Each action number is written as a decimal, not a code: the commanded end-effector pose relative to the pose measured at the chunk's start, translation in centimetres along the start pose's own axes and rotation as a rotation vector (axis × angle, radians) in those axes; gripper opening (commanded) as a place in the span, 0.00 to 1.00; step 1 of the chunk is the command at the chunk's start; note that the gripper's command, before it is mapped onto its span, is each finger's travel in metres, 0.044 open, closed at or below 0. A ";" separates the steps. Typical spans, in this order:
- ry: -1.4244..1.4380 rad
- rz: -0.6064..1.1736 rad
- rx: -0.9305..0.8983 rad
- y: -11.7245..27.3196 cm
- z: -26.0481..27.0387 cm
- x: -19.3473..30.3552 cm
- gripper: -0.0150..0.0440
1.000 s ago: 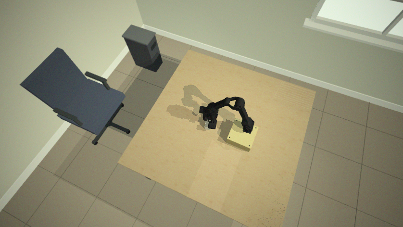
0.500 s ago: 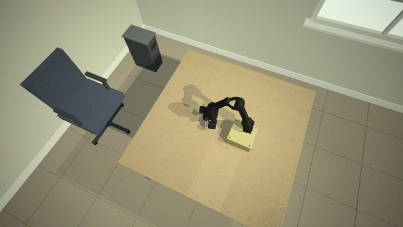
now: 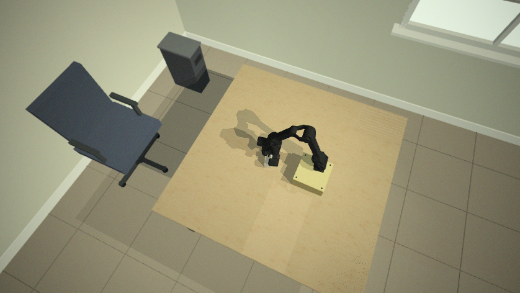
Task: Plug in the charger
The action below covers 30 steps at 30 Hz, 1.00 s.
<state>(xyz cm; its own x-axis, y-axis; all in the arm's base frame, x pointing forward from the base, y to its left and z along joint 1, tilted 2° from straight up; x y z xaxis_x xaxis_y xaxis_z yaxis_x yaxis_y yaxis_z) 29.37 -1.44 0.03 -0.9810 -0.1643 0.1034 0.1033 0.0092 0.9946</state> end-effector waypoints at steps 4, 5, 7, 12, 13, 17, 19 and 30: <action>0.000 -0.003 0.000 0.0 0.0 0.0 1.00; 0.000 -0.003 0.000 0.0 0.0 0.0 1.00; 0.000 -0.004 0.000 0.0 0.0 0.1 1.00; 0.001 -0.007 0.000 0.0 0.0 0.3 1.00; 0.001 -0.008 0.000 0.0 0.0 0.3 1.00; 0.002 -0.011 0.000 0.0 0.0 0.4 1.00; 0.002 -0.012 0.000 0.0 0.0 0.5 1.00; 0.003 -0.019 0.000 -0.1 0.0 0.8 1.00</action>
<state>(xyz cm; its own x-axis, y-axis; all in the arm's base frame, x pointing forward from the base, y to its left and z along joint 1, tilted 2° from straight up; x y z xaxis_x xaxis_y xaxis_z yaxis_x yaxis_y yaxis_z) 28.55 -1.55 -0.24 -0.9817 -0.1631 0.0983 0.0982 0.0092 0.9951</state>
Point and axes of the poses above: the point midway between the two fingers, 35 mm back from their tips, its own y axis back along the fingers, its own z axis across the jaws, x = y × z, the point moved 4 cm from there along y, back along the fingers, and after that the axes turned 3 degrees about y, right-handed, at the moved point
